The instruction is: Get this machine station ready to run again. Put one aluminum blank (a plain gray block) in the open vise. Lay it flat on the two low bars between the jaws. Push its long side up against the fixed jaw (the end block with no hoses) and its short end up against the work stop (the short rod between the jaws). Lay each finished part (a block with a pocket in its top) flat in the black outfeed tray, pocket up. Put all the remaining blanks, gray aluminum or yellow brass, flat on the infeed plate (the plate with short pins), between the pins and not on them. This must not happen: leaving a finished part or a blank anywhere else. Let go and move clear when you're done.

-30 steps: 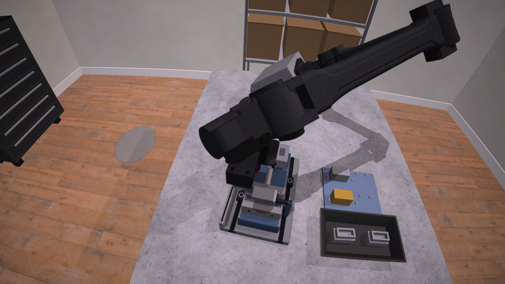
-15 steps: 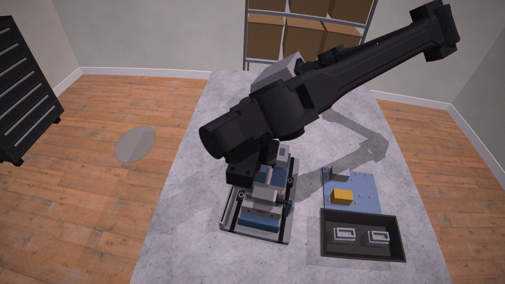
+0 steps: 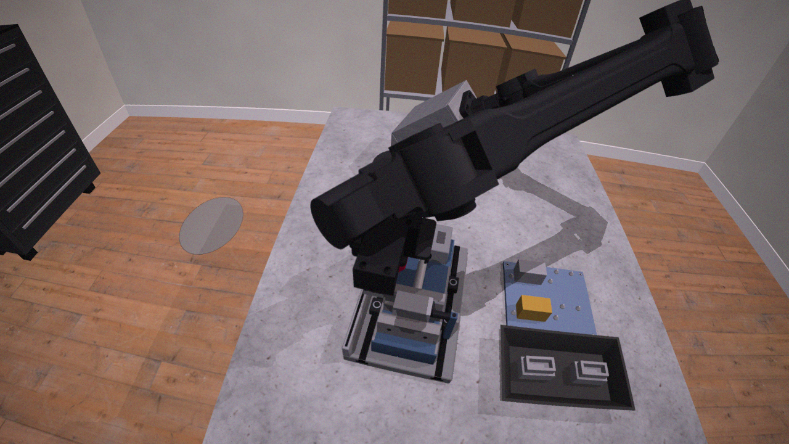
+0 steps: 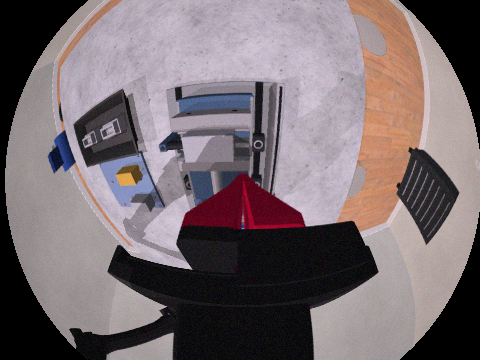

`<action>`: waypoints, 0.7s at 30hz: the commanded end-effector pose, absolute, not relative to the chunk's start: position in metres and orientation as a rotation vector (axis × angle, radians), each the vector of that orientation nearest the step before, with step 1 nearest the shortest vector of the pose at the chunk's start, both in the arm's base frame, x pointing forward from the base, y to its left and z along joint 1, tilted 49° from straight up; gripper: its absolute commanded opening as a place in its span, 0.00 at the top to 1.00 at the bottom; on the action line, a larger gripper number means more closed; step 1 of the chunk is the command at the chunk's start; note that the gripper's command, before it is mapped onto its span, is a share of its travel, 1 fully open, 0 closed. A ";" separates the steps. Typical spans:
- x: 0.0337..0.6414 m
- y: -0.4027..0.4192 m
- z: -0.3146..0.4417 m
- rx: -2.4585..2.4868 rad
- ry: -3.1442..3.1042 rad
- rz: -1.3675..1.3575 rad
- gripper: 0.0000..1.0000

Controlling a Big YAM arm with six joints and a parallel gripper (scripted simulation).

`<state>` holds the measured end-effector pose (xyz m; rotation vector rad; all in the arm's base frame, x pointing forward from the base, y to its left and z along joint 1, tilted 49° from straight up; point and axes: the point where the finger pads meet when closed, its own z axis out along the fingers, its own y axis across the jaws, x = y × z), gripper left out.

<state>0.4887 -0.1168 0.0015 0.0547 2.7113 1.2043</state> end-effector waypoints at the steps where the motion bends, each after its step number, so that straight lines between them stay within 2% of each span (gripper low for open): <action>1: 0.491 -0.109 -0.006 0.046 2.711 1.208 1.00; 21: 0.495 -0.081 -0.031 0.046 2.720 1.218 1.00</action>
